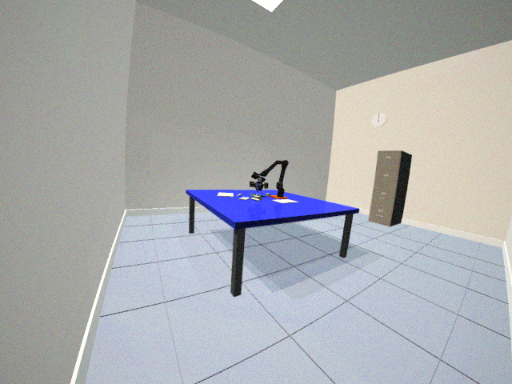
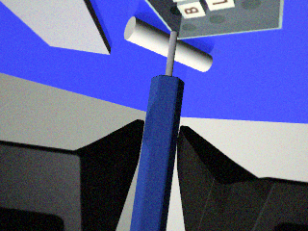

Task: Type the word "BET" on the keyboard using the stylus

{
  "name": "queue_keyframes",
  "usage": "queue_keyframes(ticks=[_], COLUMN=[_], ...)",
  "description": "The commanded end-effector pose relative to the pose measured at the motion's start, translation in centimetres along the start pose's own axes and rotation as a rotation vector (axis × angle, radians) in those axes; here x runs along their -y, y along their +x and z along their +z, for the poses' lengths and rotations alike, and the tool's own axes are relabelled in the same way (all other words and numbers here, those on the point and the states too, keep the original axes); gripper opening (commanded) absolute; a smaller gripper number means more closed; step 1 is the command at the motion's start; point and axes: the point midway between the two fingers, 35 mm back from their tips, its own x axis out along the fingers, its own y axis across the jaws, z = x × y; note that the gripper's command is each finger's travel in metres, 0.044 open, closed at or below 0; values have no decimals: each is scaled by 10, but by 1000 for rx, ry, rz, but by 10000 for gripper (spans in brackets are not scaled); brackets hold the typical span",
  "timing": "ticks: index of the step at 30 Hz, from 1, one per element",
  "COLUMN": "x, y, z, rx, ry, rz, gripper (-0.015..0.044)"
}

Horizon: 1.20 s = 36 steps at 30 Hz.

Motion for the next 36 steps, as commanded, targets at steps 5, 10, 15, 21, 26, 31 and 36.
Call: queue_keyframes(ticks=[5, 10, 15, 21, 26, 31, 36], x=[1, 0, 0, 0, 0, 0, 0], y=[3, 4, 5, 6, 7, 8, 9], z=[5, 8, 10, 11, 13, 15, 17], rx=[3, 3, 3, 3, 3, 3, 3], ry=[8, 8, 8, 8, 8, 8, 8], rz=[-1, -1, -1, -1, -1, -1, -1], gripper=[0, 81, 81, 81, 81, 81, 81])
